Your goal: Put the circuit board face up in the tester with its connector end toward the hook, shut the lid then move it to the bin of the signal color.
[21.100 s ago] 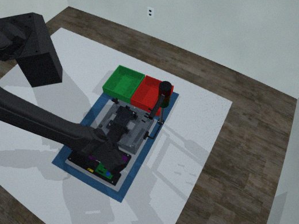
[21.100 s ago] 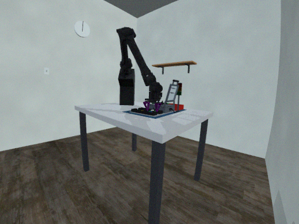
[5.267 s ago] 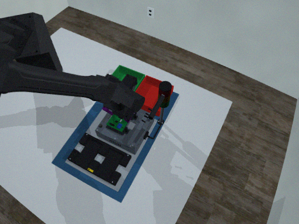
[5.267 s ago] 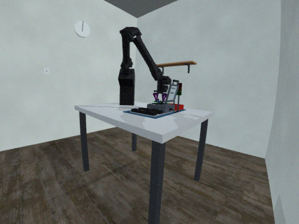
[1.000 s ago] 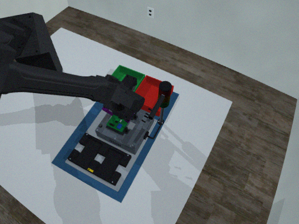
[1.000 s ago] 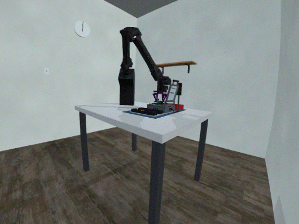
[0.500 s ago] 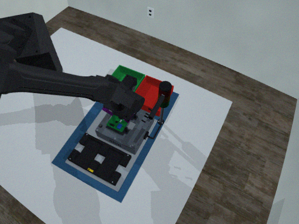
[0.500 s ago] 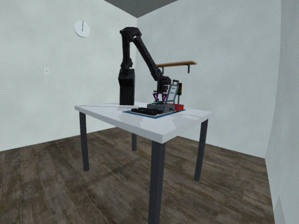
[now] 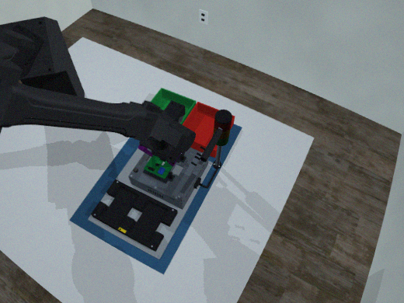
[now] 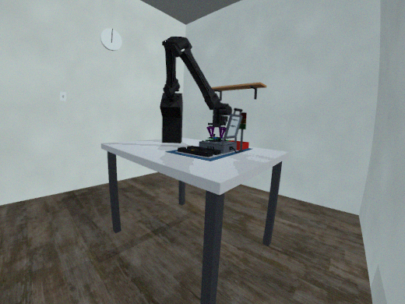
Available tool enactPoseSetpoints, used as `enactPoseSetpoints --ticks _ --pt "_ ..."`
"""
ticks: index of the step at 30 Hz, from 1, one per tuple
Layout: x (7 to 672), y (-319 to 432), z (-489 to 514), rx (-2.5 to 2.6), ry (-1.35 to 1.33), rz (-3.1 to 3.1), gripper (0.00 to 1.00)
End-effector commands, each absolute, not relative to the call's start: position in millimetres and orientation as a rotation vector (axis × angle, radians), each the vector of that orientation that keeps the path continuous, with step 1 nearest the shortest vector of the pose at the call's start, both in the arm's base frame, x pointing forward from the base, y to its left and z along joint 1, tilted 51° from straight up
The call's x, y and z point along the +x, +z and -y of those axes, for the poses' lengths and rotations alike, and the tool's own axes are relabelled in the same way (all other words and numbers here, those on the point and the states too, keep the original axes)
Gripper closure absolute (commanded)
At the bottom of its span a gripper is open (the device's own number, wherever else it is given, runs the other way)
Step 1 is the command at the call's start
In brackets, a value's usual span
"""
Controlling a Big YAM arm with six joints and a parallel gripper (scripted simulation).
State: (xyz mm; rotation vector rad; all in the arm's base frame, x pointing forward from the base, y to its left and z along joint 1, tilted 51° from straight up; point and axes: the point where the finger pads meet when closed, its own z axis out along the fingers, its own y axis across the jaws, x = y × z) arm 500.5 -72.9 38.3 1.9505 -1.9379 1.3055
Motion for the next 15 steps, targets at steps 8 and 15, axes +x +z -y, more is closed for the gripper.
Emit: enactPoseSetpoints --ticks 8,15 --pt "504.4 40.5 77.6 1.947 1.313 1.940 0.28" --pt "504.8 39.2 78.1 1.947 1.312 1.939 0.28"
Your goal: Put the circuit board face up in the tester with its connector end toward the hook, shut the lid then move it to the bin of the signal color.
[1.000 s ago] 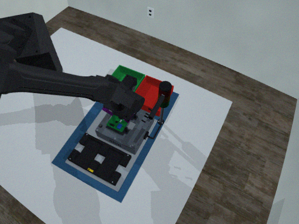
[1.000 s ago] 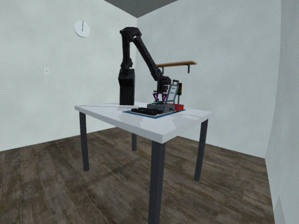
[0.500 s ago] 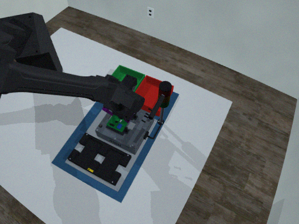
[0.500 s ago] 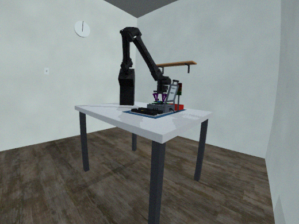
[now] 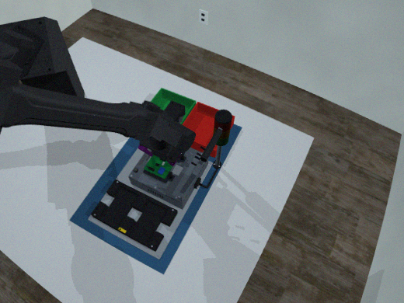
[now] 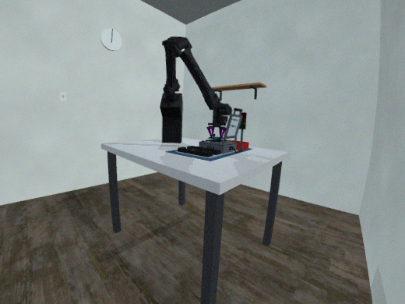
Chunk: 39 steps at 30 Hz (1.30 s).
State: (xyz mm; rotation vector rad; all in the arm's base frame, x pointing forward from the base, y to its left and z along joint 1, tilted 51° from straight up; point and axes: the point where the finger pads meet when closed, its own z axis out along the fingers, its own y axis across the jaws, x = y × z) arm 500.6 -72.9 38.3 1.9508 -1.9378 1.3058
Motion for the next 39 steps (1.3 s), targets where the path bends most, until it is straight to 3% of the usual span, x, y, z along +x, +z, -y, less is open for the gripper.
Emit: enactPoseSetpoints --ticks 1,39 --pt "504.8 39.2 78.1 1.947 1.311 1.939 0.28" --pt "505.9 37.6 80.0 1.947 1.311 1.939 0.28"
